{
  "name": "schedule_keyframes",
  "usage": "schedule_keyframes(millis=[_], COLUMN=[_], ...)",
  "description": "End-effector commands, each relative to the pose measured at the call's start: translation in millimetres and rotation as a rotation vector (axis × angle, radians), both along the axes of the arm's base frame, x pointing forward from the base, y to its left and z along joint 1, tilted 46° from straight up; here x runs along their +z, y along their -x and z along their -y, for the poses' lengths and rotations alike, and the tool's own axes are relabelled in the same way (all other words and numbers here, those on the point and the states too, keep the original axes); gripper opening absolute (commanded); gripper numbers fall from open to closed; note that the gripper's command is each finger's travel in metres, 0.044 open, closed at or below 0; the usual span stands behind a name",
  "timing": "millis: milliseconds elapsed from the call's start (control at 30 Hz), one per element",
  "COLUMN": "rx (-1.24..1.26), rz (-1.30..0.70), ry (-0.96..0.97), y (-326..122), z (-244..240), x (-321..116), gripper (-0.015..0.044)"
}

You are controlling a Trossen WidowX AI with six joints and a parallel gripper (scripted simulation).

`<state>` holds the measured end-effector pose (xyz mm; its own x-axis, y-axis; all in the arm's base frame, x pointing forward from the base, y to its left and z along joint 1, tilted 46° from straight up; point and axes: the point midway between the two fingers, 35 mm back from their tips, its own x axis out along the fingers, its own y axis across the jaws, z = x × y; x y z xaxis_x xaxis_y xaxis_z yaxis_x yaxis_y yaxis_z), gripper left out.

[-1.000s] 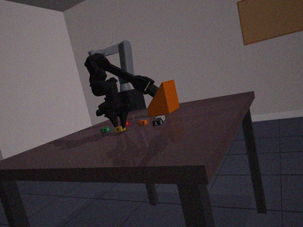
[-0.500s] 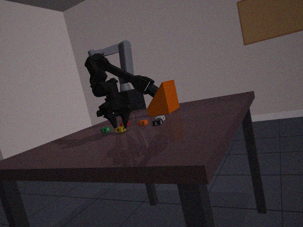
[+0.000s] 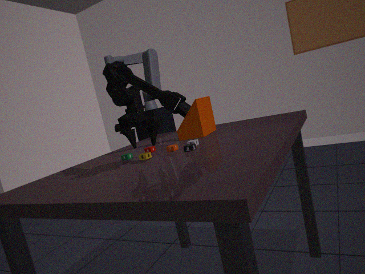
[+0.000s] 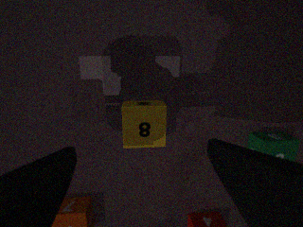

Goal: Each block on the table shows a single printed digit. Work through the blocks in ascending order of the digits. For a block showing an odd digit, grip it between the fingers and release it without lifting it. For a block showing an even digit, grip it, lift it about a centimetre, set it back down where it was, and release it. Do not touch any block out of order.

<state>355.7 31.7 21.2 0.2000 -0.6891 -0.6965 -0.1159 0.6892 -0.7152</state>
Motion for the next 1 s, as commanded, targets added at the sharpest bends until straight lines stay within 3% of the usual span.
schedule_keyframes(millis=[0,167,300,600,867,967], rx=[-0.011,-0.011,-0.011,-0.011,-0.010,-0.011], rz=[0.007,0.005,0.005,0.005,0.002,0.004], ry=[-0.007,-0.008,-0.007,-0.009,-0.018,-0.014], y=[0,14,15,16,67,77], z=[-8,-55,-56,-59,-147,-155], x=[10,58,60,57,-41,-53], gripper=[0.0348,0.0216,0.0120,0.0120,0.0120,0.0120])
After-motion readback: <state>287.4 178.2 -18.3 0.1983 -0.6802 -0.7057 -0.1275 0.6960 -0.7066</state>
